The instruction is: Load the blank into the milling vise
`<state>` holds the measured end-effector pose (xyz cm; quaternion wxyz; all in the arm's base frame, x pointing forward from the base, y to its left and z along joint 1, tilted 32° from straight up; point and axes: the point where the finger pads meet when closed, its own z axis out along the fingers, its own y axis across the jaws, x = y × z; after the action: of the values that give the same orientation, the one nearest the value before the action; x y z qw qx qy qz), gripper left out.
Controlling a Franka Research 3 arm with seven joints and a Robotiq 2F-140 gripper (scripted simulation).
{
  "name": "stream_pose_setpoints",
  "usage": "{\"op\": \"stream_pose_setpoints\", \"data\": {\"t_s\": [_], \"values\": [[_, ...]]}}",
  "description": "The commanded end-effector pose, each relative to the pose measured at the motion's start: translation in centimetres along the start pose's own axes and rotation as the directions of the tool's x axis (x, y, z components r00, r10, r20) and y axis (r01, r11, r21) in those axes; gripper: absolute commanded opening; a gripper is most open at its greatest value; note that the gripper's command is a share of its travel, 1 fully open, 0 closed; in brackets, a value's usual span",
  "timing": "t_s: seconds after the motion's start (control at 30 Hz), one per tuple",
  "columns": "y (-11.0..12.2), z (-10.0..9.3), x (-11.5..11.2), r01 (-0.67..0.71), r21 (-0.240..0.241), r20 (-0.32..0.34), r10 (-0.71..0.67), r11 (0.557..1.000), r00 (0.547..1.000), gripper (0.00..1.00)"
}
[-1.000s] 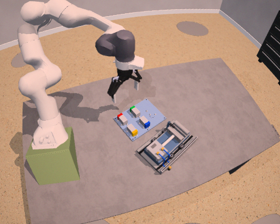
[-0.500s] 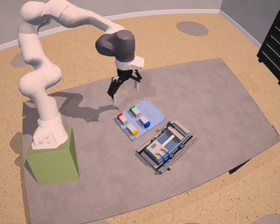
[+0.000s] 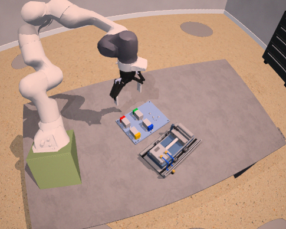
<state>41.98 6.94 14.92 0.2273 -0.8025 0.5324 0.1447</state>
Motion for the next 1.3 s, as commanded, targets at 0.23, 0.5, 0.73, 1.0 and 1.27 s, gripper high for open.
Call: {"op": "stream_pose_setpoints", "data": {"t_s": [0.23,0.5,0.73,1.0,1.27], "values": [[0.0,0.0,0.0,0.0,0.0,0.0,0.0,1.0,1.0,1.0],[0.0,0.0,0.0,0.0,0.0,0.0,0.0,1.0,1.0,1.0],[0.0,0.0,0.0,0.0,0.0,0.0,0.0,1.0,1.0,1.0],[0.0,0.0,0.0,0.0,0.0,0.0,0.0,1.0,1.0,1.0],[-0.2,-4.3,2.6,-0.008,-0.001,0.004,0.008,1.0,1.0,1.0]]}}
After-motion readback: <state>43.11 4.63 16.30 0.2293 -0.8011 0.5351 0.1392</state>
